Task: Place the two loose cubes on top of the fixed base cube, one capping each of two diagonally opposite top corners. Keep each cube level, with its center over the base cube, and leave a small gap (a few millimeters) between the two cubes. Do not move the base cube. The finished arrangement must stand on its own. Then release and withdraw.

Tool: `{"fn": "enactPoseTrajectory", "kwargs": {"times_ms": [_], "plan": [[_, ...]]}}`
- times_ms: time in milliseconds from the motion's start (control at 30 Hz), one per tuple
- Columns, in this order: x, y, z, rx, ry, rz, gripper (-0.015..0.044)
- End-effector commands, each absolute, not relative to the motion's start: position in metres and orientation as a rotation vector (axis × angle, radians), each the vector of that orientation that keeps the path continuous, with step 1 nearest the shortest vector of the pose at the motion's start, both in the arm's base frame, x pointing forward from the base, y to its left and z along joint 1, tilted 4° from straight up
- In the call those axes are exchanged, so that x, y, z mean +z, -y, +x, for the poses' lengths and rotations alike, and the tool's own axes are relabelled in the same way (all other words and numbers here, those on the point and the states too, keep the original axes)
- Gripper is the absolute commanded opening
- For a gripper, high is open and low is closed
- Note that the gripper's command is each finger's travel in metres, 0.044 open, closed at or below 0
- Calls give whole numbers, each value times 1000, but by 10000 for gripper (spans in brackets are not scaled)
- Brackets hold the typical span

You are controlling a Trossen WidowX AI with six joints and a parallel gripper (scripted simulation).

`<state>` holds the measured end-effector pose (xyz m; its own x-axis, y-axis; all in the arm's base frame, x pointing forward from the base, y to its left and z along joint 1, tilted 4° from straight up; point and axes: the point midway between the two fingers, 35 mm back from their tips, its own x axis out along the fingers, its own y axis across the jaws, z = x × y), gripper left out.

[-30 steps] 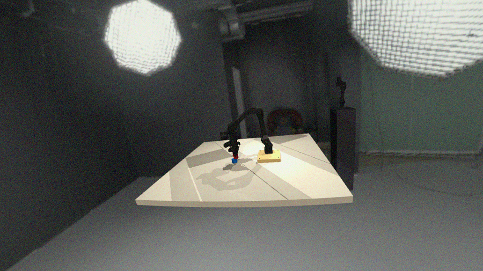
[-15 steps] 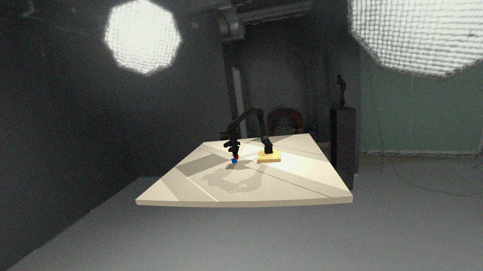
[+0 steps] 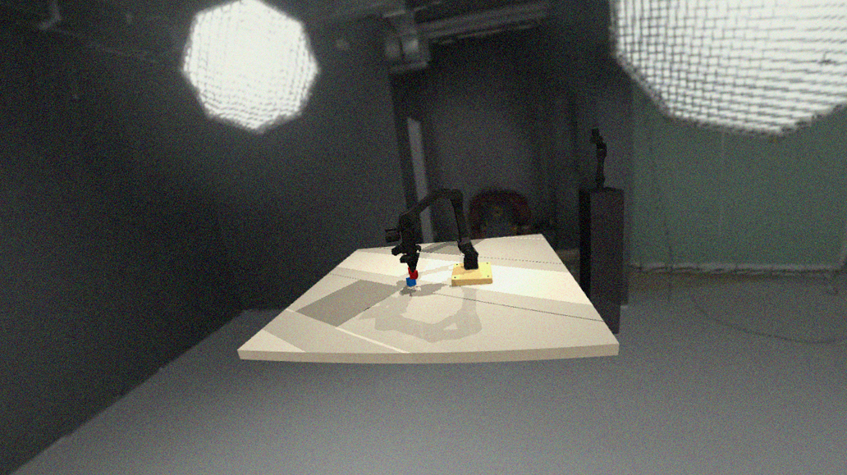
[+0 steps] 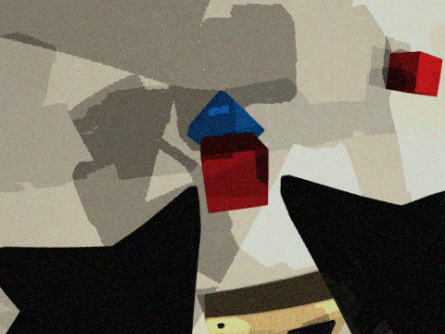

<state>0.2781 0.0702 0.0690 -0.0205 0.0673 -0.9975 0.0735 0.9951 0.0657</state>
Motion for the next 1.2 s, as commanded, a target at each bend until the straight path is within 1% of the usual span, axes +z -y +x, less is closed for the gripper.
{"fn": "enactPoseTrajectory", "kwargs": {"times_ms": [0, 367, 433, 467, 800, 1067, 1167], "plan": [[77, -70, 280, 2, -1578, 108, 205], [83, -70, 280, 2, -1578, 108, 205], [81, -65, 282, -6, -1586, 113, 258], [82, -59, 286, -9, -1585, 115, 265], [98, 23, 317, -48, -1579, 146, 265], [110, 97, 323, -79, -1576, 172, 265], [112, 111, 322, -84, -1575, 177, 265]]}}
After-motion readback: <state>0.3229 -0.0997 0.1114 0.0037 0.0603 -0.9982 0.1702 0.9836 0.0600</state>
